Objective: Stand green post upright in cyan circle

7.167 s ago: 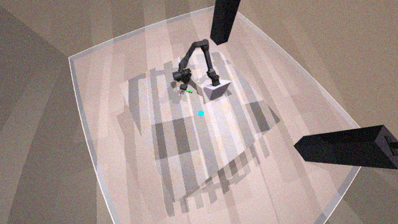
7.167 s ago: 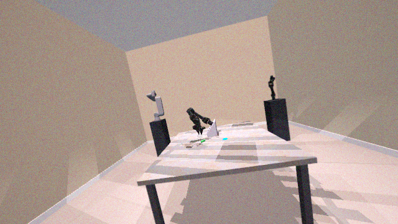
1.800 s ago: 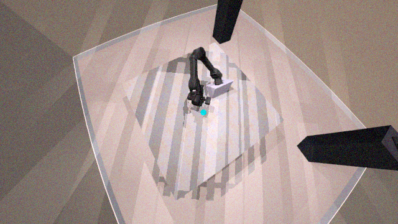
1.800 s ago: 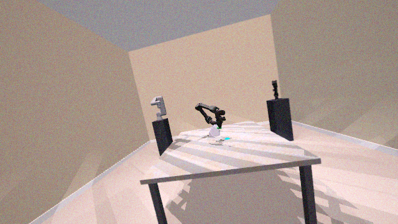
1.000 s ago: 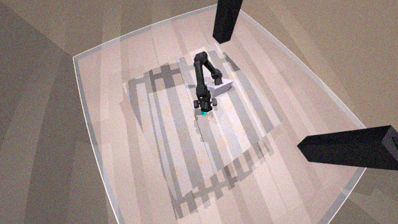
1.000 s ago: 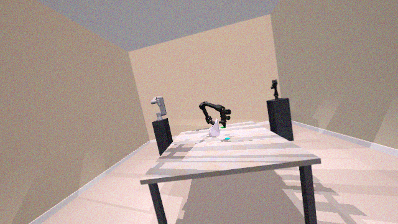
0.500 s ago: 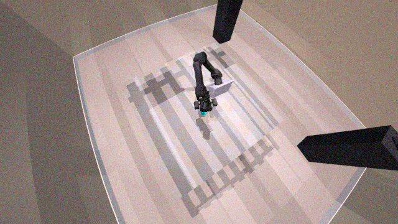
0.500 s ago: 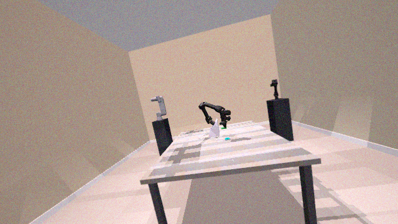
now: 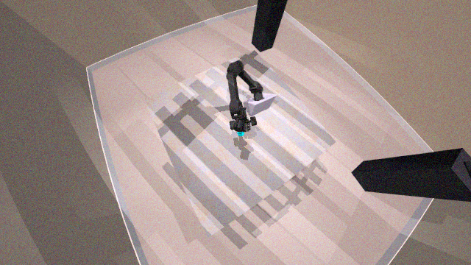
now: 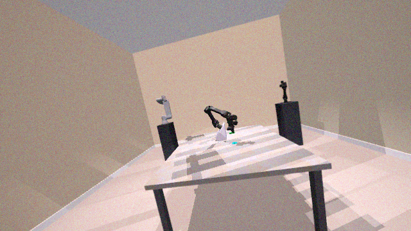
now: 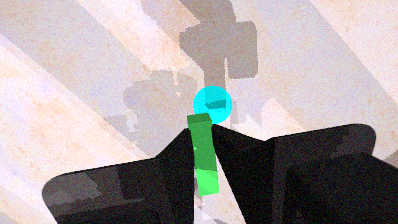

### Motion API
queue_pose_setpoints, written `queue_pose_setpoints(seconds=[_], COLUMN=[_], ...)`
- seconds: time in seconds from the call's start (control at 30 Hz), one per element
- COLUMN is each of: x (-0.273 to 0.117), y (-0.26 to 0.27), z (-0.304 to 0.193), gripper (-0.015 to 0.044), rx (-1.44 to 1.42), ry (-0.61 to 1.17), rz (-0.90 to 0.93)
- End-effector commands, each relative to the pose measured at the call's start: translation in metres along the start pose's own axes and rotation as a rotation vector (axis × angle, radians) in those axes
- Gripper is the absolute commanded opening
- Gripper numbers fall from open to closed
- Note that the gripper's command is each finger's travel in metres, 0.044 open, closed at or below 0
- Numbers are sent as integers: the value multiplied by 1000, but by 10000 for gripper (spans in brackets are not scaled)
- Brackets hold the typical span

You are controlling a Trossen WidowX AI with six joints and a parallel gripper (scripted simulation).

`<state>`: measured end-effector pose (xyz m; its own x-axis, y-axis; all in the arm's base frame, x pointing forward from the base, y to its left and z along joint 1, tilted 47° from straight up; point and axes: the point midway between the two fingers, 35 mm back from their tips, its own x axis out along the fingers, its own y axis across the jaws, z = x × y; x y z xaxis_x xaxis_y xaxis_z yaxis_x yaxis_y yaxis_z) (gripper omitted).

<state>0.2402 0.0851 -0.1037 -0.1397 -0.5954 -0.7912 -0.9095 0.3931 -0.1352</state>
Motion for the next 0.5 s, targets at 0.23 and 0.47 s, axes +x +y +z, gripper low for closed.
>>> queue_pose_setpoints(seconds=[0.23, 0.47], x=[6, 10], y=[3, 4], z=[0, 0], gripper=[23, 23], rx=[-3, -3], ry=[-74, -116], rz=[62, 94])
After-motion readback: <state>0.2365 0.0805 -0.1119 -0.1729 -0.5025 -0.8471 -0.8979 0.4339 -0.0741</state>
